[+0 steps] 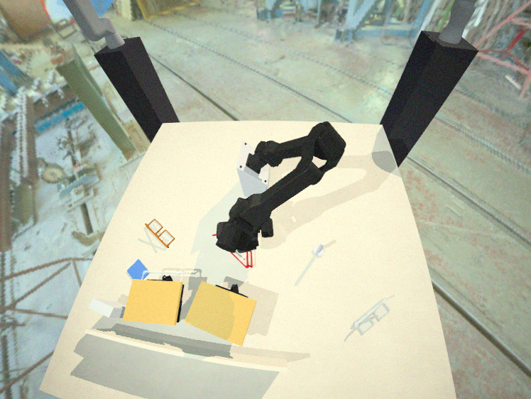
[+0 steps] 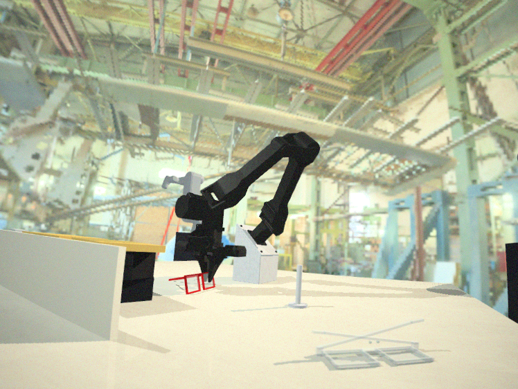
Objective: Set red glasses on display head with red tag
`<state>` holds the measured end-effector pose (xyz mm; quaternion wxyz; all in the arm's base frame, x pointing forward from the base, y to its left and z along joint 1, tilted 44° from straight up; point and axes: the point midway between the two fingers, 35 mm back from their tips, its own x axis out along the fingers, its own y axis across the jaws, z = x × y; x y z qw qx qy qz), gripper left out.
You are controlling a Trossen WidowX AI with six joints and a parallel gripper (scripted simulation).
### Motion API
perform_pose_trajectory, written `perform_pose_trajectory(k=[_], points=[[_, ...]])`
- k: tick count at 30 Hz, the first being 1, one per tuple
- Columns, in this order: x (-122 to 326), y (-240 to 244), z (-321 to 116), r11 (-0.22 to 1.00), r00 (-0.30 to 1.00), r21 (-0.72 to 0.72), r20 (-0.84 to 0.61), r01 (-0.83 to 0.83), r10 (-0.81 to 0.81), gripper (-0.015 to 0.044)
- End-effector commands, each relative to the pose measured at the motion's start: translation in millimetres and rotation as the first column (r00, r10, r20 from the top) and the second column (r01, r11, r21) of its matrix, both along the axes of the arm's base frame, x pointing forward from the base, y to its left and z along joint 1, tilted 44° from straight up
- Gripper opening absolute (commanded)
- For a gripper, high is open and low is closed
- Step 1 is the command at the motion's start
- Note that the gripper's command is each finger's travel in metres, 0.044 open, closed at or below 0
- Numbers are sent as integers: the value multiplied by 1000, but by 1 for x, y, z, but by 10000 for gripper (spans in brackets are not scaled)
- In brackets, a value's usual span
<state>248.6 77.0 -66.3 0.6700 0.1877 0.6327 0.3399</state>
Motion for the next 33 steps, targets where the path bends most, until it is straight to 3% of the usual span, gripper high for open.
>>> perform_pose_trajectory(k=[1, 12, 28, 33], points=[[0, 0, 0, 1000, 1000, 0, 0, 1, -1, 13], [2, -4, 4, 1000, 1000, -2, 1, 1, -1, 0], [7, -73, 67, 1000, 1000, -2, 1, 0, 0, 0], [7, -77, 69, 1000, 1000, -1, 1, -1, 1, 0]])
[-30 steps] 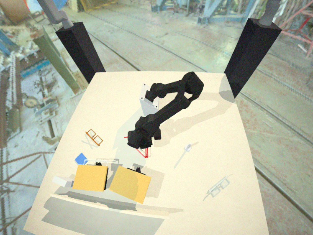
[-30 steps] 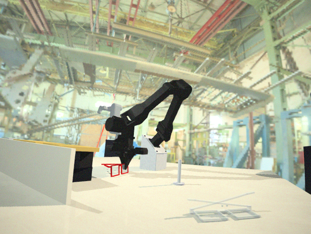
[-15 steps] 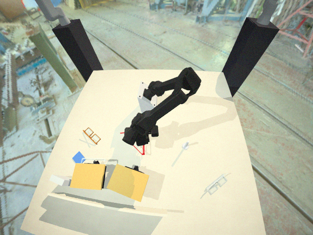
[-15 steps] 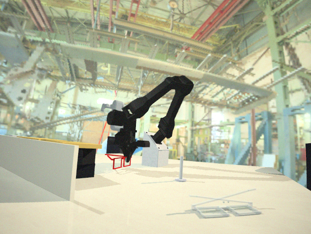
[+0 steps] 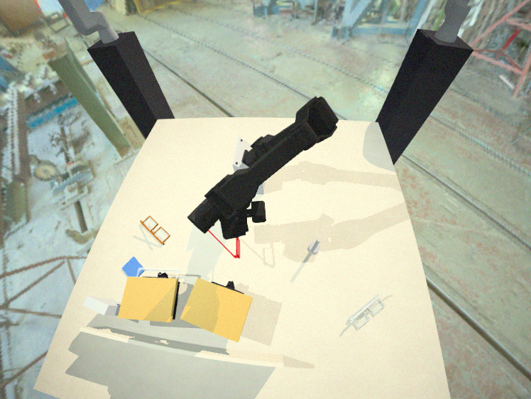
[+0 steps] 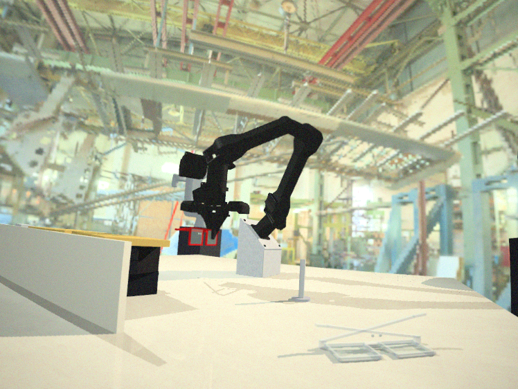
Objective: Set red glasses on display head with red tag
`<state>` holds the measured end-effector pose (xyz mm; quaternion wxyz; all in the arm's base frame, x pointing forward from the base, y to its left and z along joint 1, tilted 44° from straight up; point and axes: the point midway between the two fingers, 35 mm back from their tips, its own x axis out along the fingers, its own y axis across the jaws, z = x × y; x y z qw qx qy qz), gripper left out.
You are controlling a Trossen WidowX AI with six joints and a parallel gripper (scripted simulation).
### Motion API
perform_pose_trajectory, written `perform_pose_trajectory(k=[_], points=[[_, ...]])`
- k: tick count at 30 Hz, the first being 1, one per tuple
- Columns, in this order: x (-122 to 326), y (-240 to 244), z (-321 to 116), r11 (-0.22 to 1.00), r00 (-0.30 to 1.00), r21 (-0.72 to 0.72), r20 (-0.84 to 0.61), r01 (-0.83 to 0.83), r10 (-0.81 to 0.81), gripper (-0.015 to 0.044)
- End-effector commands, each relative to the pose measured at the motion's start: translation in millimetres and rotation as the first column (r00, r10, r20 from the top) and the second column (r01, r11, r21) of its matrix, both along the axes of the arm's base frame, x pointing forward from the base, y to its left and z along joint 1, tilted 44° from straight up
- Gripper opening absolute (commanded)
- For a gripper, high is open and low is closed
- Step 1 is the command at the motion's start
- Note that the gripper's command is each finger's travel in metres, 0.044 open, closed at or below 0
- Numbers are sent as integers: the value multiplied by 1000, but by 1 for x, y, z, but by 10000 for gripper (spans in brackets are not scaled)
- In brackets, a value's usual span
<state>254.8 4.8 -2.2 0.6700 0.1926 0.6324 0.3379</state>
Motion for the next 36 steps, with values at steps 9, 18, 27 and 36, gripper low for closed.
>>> perform_pose_trajectory(k=[9, 18, 27, 36], points=[[11, 15, 25, 999, 1000, -35, 0, -12, 12, 0], [22, 54, 60, 998, 1000, -67, 1, -10, 11, 0], [20, 97, 98, 997, 1000, -78, 9, -6, 7, 0], [6, 139, 138, 998, 1000, -65, 17, -3, 4, 0]])
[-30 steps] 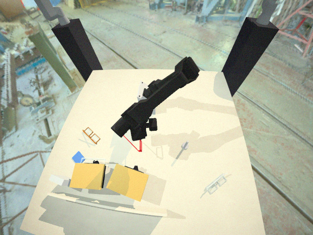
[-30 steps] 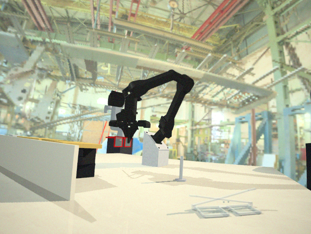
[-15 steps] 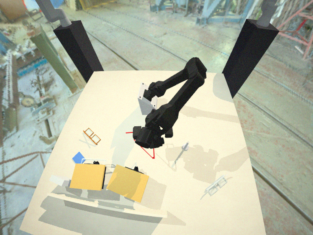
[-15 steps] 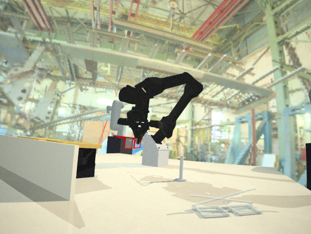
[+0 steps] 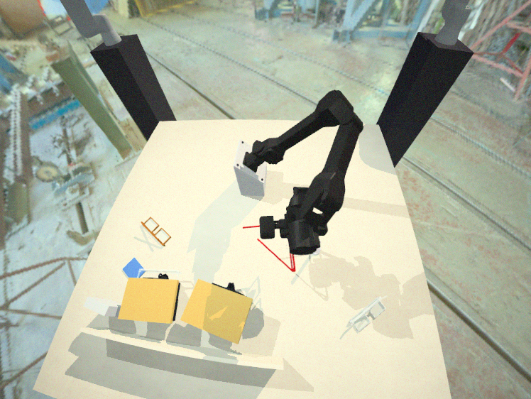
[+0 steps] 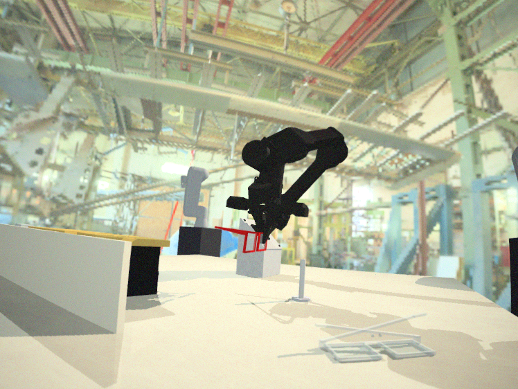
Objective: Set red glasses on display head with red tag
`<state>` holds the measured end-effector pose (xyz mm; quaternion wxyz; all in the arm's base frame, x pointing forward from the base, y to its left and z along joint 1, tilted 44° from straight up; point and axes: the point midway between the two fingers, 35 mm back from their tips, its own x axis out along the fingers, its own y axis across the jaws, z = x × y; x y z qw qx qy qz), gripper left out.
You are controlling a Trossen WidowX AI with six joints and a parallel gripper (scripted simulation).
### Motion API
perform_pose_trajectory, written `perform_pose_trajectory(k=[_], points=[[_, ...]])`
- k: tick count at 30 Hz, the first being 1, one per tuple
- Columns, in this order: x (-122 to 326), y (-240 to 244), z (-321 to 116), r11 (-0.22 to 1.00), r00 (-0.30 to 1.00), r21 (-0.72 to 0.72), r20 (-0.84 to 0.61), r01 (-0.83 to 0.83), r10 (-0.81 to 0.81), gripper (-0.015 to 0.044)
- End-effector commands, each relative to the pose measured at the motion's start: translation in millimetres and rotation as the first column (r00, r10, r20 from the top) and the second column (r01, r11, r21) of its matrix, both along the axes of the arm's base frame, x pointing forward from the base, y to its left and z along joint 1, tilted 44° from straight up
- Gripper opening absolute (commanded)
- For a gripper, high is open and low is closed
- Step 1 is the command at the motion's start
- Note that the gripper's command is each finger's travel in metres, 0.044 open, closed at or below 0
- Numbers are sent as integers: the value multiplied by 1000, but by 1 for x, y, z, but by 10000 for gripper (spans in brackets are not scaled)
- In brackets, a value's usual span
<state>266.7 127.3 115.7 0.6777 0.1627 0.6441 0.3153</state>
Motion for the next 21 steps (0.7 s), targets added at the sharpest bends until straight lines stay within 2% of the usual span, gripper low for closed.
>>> perform_pose_trajectory(k=[1, 16, 21], points=[[-8, 21, 25, 1000, 1000, 17, 12, 3, -3, 0], [-60, 79, 93, 996, 1000, 89, 2, -3, 3, 0], [-63, 81, 96, 996, 1000, 93, 0, -3, 3, 0]])
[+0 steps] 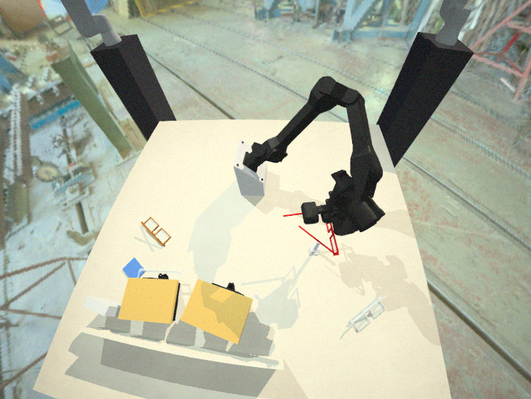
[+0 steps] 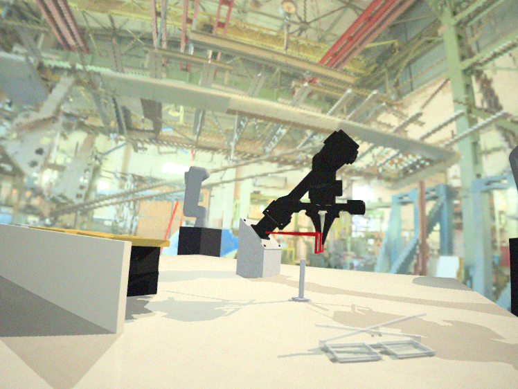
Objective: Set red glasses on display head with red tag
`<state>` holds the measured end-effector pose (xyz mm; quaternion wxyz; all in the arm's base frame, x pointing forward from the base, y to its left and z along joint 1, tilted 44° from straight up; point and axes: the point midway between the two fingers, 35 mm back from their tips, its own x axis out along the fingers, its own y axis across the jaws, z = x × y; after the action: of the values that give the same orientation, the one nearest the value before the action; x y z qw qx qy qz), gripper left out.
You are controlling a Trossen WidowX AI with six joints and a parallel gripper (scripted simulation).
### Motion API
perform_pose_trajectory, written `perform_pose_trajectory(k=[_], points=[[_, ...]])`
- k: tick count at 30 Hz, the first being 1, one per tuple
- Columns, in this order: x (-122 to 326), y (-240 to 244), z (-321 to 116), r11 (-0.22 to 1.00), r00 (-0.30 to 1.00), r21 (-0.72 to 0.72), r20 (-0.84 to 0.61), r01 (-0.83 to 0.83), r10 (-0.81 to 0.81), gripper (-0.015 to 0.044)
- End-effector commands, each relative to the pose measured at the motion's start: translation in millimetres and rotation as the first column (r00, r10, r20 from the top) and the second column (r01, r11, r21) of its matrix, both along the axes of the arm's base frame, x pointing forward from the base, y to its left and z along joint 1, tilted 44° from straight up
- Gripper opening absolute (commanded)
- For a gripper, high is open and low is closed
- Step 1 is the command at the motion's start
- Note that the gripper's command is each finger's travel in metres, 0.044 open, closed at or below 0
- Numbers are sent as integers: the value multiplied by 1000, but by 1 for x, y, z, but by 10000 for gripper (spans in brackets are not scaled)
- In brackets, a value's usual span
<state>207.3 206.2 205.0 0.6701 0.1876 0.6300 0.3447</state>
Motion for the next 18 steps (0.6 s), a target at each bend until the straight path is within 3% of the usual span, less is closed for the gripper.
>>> perform_pose_trajectory(k=[1, 18], points=[[-4, 2, 7, 1000, 1000, 10, -3, 5, -5, 0], [-5, 42, -33, 1000, 1000, 13, -4, 5, -4, 0]])
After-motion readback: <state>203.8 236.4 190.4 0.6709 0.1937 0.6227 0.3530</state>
